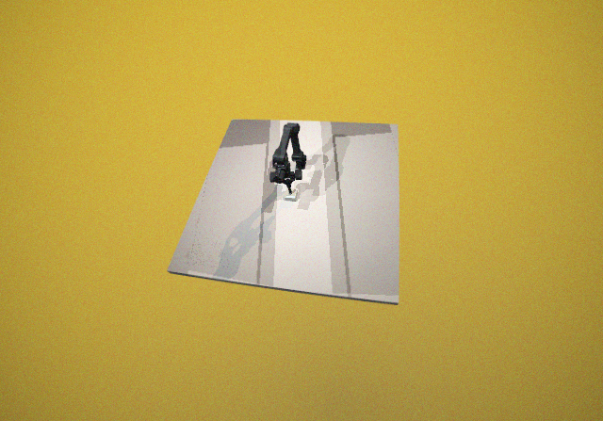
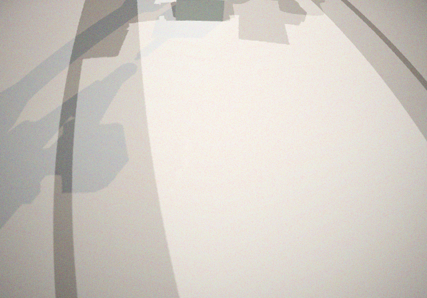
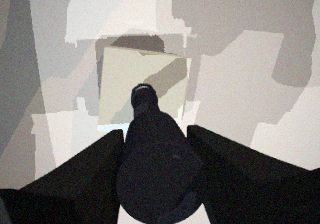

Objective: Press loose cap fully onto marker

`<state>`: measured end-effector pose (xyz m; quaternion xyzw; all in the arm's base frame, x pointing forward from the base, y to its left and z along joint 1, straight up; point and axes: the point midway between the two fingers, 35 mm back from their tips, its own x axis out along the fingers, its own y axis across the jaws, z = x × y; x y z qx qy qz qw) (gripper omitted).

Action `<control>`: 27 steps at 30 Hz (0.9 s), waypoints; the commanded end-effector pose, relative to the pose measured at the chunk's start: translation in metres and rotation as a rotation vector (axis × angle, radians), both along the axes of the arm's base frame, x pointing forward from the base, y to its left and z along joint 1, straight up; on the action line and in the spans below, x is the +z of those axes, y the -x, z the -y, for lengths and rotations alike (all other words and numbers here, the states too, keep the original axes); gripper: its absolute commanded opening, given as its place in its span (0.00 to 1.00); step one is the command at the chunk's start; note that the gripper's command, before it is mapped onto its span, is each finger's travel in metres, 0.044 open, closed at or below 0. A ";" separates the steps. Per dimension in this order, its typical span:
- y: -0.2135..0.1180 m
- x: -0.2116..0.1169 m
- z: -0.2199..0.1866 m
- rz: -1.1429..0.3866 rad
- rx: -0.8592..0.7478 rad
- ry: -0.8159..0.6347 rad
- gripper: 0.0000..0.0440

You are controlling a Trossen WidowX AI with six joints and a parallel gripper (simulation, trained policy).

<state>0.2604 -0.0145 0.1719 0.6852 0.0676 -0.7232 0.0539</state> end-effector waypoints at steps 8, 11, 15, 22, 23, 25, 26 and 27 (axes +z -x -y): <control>0.002 -0.019 0.000 -0.037 -0.005 -0.005 0.00; 0.003 -0.027 0.000 -0.050 0.001 -0.010 0.00; 0.003 -0.038 0.000 -0.065 0.012 -0.019 0.00; 0.005 -0.058 0.000 -0.085 0.038 -0.030 0.00; 0.005 -0.061 0.000 -0.087 0.042 -0.031 0.00; 0.006 -0.065 0.000 -0.091 0.050 -0.032 0.00; 0.006 -0.067 0.001 -0.091 0.055 -0.032 0.00; 0.006 -0.069 0.001 -0.094 0.058 -0.029 0.06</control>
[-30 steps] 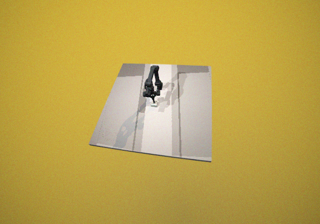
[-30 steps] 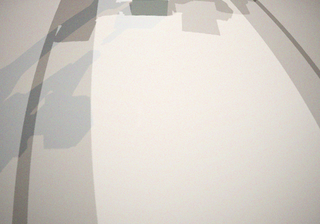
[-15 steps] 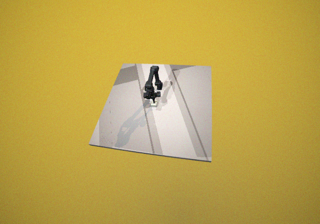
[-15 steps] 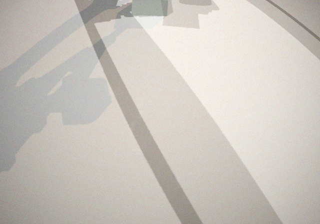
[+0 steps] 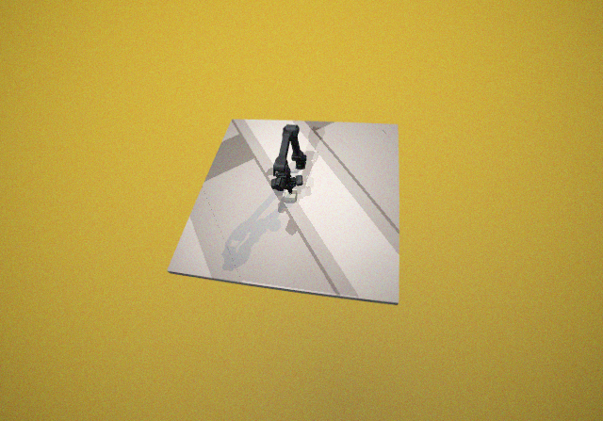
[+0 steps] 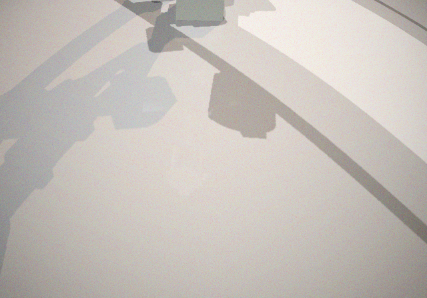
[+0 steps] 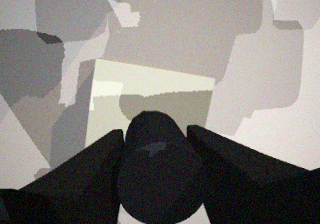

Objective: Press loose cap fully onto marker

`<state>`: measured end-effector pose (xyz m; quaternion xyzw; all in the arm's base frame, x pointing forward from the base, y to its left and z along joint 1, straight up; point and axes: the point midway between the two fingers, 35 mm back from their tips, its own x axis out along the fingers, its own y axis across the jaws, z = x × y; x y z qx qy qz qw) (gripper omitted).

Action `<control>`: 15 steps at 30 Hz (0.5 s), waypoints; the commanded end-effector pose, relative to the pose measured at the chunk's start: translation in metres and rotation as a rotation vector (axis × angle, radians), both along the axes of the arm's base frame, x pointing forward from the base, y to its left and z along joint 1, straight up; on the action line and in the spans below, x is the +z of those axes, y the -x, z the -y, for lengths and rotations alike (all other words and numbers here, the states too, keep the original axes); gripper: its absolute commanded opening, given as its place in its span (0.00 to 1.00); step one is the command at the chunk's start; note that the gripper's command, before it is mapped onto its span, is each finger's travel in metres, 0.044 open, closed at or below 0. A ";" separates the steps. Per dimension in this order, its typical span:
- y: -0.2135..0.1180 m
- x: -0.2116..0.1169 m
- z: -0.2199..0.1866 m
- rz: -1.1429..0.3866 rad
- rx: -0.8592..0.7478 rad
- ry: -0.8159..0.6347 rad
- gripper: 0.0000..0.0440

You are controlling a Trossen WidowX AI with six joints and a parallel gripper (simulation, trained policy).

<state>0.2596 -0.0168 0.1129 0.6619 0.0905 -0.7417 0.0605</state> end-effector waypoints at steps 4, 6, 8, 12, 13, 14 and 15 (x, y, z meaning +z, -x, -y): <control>0.007 -0.017 -0.001 -0.044 0.027 -0.004 0.24; 0.010 -0.019 -0.001 -0.056 0.034 -0.005 0.26; 0.010 -0.020 0.000 -0.054 0.042 -0.003 0.26; 0.010 -0.023 0.002 -0.050 0.057 0.003 0.27; 0.010 -0.023 0.003 -0.049 0.061 0.004 0.27; 0.010 -0.024 0.004 -0.048 0.064 0.006 0.27; 0.010 -0.024 0.004 -0.048 0.068 0.007 0.28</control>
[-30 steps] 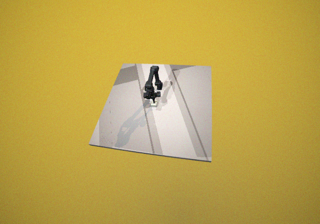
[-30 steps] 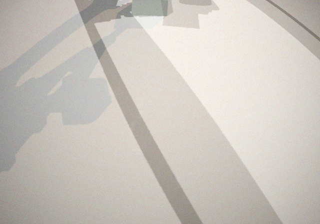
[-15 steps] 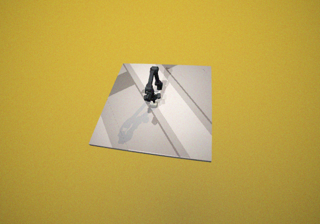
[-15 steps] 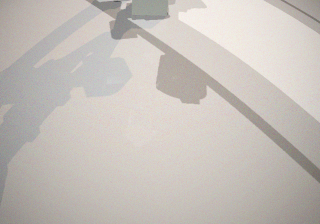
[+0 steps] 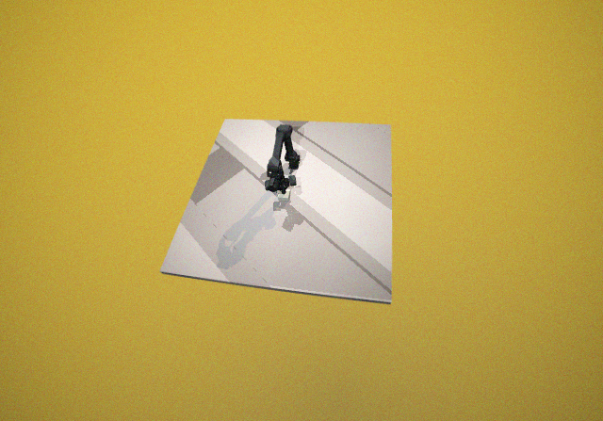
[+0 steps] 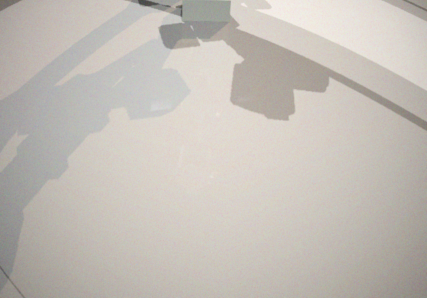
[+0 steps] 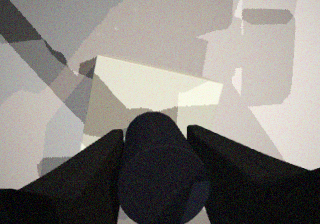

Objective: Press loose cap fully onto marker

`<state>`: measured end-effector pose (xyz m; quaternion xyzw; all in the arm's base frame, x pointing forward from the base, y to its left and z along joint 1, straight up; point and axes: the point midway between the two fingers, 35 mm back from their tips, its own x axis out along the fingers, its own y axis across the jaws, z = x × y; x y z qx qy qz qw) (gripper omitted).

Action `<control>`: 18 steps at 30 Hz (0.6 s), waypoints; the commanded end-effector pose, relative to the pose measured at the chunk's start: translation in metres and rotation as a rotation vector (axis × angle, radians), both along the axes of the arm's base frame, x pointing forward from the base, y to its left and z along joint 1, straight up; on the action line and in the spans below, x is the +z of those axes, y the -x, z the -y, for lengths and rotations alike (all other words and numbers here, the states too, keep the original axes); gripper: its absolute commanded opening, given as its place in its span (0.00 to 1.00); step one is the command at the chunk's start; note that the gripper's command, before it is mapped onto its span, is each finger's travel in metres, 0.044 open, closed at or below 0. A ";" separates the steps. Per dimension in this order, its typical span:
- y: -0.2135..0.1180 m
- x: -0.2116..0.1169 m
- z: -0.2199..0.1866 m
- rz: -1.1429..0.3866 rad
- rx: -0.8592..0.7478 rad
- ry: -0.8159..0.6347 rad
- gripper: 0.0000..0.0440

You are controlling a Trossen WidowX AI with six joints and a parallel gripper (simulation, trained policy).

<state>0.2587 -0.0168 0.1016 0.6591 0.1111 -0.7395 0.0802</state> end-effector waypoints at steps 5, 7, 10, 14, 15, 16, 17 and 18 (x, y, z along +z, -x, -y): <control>0.010 -0.015 0.007 -0.042 0.028 0.021 0.29; 0.010 -0.017 0.008 -0.040 0.036 0.024 0.29; 0.009 -0.018 0.009 -0.034 0.047 0.028 0.30; 0.018 -0.017 0.007 -0.054 0.053 0.019 0.41; 0.019 -0.016 0.007 -0.054 0.056 0.019 0.47; 0.020 -0.014 0.007 -0.053 0.059 0.019 0.53; 0.021 -0.013 0.007 -0.051 0.062 0.020 0.59; 0.022 -0.012 0.007 -0.049 0.065 0.022 0.65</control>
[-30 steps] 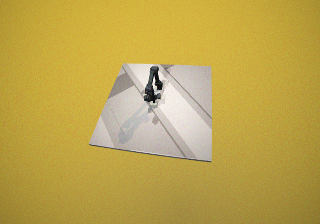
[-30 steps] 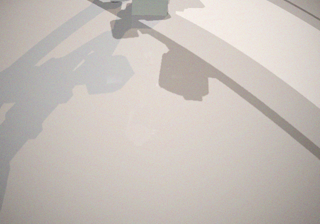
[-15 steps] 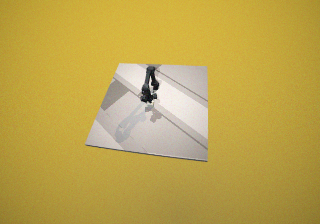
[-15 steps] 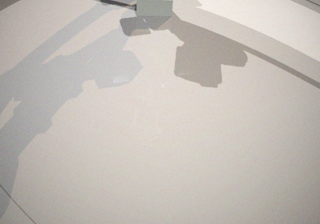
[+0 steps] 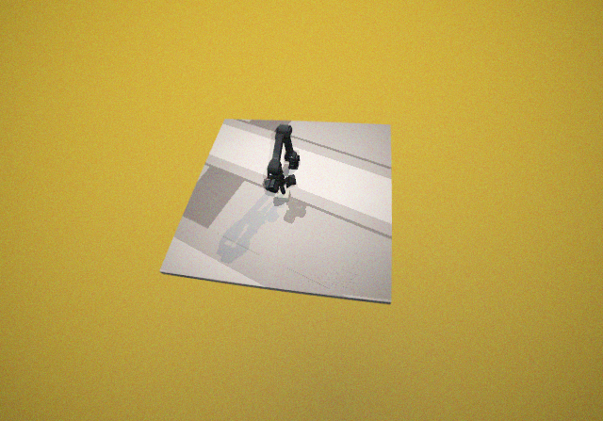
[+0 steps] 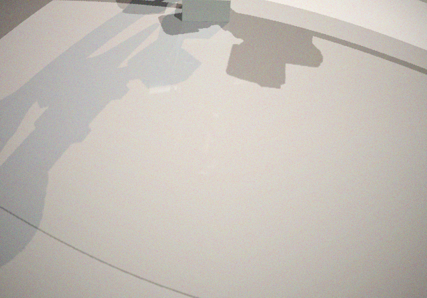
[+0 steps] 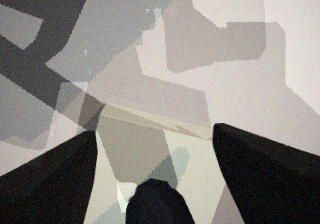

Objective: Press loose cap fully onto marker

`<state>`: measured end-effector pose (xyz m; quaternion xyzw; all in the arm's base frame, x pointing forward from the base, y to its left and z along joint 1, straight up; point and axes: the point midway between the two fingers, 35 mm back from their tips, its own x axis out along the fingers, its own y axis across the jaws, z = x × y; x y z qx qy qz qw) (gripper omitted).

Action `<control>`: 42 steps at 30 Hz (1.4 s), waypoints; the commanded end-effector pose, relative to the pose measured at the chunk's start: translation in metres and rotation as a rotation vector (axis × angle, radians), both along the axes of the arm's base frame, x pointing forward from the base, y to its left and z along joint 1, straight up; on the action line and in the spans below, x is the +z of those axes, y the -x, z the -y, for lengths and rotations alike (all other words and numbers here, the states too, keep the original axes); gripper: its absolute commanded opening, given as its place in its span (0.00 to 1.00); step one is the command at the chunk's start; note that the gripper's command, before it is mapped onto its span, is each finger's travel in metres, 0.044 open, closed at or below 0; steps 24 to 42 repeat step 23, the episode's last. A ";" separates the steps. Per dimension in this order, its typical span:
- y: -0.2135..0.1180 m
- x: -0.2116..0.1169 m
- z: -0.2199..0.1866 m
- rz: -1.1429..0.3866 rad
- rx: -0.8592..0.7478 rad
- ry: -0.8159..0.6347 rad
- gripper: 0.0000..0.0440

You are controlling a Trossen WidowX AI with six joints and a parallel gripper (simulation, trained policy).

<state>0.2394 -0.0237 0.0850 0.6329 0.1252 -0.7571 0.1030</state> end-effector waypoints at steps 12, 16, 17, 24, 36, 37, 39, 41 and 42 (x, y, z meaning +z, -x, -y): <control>-0.001 0.026 0.002 0.101 0.022 0.027 1.00; -0.003 0.040 0.004 0.128 0.023 0.037 1.00; -0.003 0.043 0.004 0.135 0.023 0.040 1.00; -0.003 0.058 0.006 0.173 0.022 0.051 1.00; -0.003 0.058 0.006 0.173 0.022 0.051 1.00; -0.003 0.058 0.006 0.173 0.022 0.051 1.00; -0.003 0.058 0.006 0.173 0.022 0.051 1.00; -0.003 0.058 0.006 0.173 0.022 0.051 1.00; -0.003 0.058 0.006 0.173 0.022 0.051 1.00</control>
